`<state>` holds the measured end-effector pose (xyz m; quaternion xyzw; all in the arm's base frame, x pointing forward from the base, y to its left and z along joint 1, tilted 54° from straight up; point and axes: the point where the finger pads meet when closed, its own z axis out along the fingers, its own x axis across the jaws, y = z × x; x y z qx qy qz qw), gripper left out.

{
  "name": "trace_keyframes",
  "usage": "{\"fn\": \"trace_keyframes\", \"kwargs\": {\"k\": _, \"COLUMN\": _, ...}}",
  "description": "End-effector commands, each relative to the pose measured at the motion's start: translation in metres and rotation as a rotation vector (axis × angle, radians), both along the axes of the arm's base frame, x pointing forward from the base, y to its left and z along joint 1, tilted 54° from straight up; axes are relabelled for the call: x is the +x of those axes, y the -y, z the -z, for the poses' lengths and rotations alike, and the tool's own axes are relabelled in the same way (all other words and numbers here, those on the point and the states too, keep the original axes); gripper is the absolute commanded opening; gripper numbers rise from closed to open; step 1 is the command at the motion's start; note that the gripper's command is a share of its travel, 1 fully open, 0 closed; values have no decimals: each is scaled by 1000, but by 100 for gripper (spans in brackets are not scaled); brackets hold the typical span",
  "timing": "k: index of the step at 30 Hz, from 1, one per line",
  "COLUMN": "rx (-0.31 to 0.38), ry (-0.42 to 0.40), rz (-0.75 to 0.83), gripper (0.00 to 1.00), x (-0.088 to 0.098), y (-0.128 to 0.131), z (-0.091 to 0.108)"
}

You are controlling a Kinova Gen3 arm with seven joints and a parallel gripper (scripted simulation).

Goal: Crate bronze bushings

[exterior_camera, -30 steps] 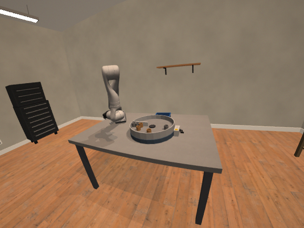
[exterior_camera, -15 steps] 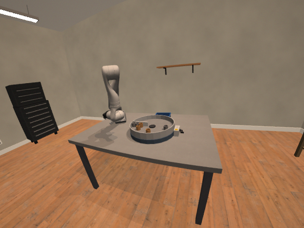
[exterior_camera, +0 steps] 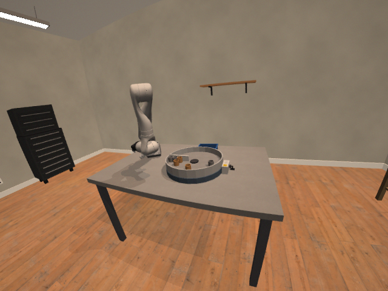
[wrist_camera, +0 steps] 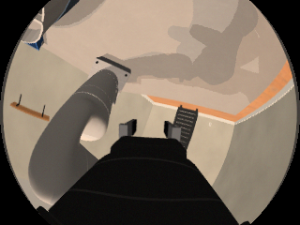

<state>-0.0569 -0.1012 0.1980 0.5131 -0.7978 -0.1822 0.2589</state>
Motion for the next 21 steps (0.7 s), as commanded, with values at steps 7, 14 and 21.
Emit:
{"fn": "trace_keyframes", "kwargs": {"k": 7, "rx": -75, "ry": 108, "rz": -49, "gripper": 100, "x": 47, "y": -32, "z": -7}}
{"fn": "trace_keyframes", "kwargs": {"k": 14, "rx": -75, "ry": 108, "rz": -49, "gripper": 100, "x": 47, "y": -32, "z": -7}}
{"fn": "trace_keyframes", "kwargs": {"k": 21, "rx": -45, "ry": 65, "rz": -30, "gripper": 100, "x": 29, "y": -18, "z": -3}}
